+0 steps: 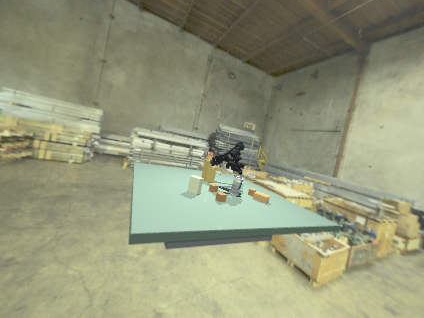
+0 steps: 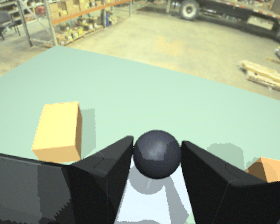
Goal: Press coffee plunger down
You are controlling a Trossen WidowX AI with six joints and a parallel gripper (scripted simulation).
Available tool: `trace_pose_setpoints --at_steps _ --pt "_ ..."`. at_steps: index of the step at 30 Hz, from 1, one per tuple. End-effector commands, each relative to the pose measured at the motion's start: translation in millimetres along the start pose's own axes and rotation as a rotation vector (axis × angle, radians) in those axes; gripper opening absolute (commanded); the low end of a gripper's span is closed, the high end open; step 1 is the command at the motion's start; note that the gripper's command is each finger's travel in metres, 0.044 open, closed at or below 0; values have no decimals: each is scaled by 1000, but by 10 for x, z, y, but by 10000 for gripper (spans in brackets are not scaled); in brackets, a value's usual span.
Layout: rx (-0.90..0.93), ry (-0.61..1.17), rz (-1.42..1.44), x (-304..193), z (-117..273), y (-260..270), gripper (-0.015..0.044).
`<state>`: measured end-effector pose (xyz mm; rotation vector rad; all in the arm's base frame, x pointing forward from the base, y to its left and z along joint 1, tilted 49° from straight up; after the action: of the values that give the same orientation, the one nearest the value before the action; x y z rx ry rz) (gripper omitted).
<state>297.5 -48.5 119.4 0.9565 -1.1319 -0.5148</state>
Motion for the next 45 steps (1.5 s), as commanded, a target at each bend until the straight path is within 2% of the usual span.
trace_pose_setpoints --at_steps 1,45 --pt "2 44 -24 -74 -50 -25 123" --pt "2 29 -13 1 -84 -25 123"
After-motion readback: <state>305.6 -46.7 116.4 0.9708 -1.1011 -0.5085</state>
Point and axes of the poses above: the point midway between the two fingers, 35 mm back from their tips, its own z axis back along the fingers, its own y axis across the jaws, x = y × z, the point moved 7 cm from there along z, back along the fingers, and after that the axes turned 14 degrees about -z, right-handed, at the moved point
